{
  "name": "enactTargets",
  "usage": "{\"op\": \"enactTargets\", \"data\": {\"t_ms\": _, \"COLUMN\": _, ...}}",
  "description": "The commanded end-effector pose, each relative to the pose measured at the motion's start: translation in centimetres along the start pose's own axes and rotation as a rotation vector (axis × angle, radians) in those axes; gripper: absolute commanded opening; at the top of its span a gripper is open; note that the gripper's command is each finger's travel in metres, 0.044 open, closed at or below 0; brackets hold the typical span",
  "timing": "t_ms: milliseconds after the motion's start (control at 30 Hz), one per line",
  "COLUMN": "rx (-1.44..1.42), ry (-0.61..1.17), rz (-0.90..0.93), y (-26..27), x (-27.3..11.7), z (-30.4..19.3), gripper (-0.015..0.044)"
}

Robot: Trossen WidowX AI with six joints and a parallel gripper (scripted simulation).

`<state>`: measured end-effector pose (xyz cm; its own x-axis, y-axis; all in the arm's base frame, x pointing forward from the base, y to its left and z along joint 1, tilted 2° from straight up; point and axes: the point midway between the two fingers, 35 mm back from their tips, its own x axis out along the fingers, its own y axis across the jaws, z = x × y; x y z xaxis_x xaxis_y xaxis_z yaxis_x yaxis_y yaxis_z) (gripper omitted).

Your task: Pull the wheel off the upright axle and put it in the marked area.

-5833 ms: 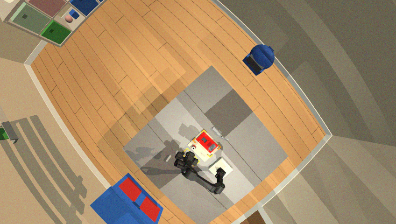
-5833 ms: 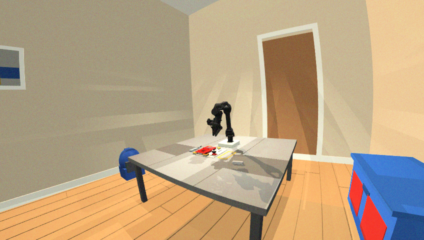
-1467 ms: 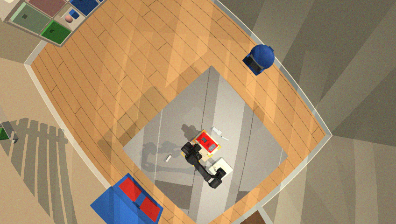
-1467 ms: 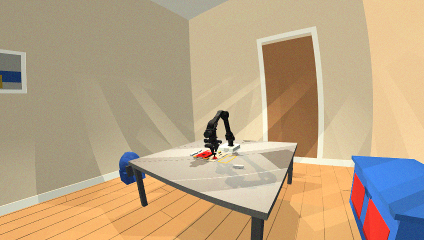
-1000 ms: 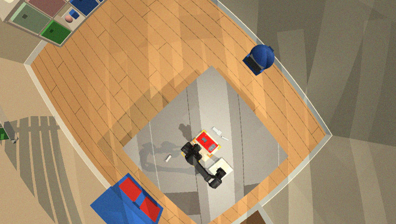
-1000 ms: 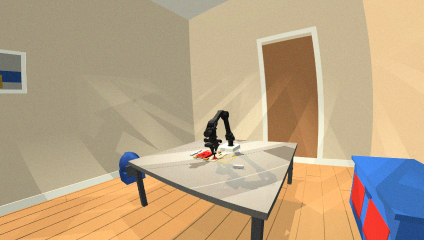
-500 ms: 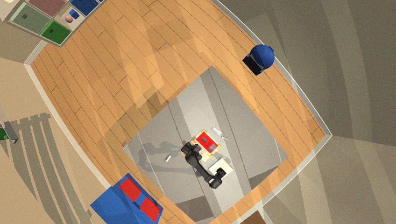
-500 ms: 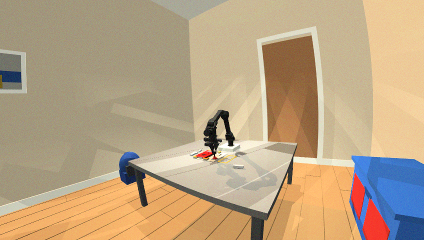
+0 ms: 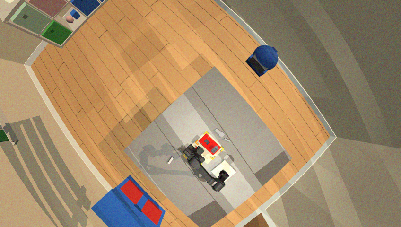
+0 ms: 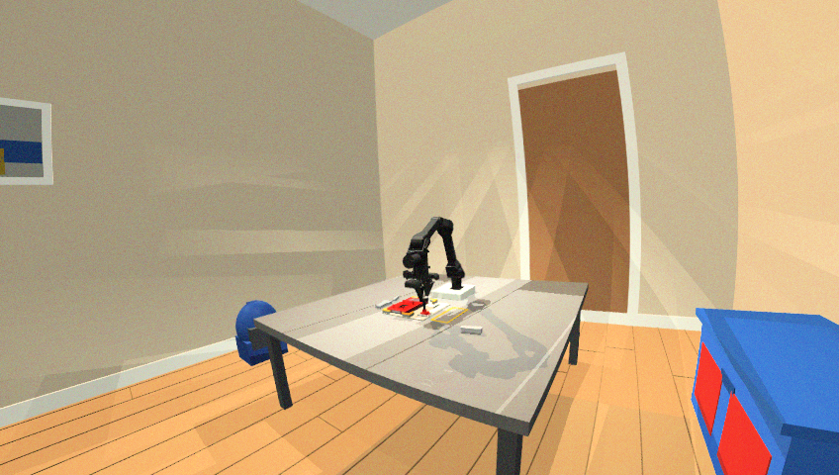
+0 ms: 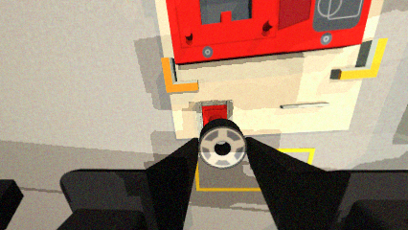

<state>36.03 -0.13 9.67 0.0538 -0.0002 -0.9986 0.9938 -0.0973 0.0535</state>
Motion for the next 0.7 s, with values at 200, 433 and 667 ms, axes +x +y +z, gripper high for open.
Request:
{"op": "enactTargets", "data": {"t_ms": 200, "rx": -0.002, "ry": 0.004, "rz": 0.01, "y": -0.1, "x": -3.2, "z": 0.1, "gripper": 0.0}}
{"op": "enactTargets", "data": {"t_ms": 433, "rx": 0.001, "ry": 0.003, "rz": 0.004, "y": -1.0, "x": -2.4, "z": -2.0, "gripper": 0.0}}
{"op": "enactTargets", "data": {"t_ms": 667, "rx": -0.001, "ry": 0.006, "rz": 0.005, "y": -2.2, "x": -2.7, "z": -4.6, "gripper": 0.0}}
